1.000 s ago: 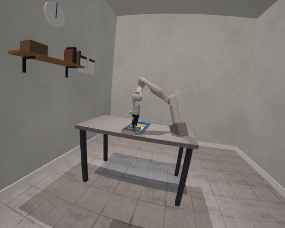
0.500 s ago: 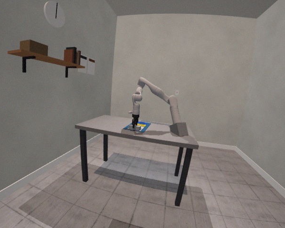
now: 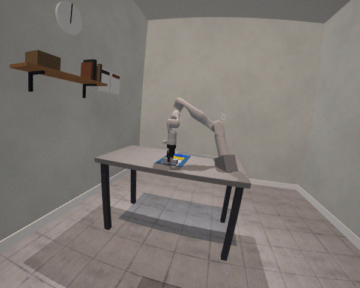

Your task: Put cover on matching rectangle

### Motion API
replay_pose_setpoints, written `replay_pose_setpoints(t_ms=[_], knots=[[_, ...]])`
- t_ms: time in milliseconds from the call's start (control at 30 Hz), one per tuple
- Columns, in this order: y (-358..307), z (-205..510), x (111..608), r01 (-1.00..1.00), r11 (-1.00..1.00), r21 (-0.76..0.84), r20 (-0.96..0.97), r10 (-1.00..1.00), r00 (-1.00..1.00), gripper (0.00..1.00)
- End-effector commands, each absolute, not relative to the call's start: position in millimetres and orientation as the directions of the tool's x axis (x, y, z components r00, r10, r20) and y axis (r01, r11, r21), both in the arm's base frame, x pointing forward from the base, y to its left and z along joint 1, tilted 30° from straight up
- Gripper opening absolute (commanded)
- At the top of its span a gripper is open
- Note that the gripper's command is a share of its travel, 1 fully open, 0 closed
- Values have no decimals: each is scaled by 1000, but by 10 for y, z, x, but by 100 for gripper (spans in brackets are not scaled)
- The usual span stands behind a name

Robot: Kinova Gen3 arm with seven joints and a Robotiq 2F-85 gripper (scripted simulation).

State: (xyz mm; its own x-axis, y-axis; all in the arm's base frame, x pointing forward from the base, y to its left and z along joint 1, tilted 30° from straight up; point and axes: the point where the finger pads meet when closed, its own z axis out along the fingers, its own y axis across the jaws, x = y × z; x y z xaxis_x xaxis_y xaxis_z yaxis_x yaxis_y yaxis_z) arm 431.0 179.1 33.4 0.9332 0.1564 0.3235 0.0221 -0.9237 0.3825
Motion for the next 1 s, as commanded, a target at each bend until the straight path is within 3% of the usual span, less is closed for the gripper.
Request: replay_pose_setpoints(t_ms=[0,200,233,967], knots=[[1798,341,4311,23,-924,382,325,157,933,100],[1798,341,4311,23,-924,382,325,157,933,100],[1798,341,4311,23,-924,382,325,157,933,73],[1798,341,4311,23,-924,382,325,157,933,73]])
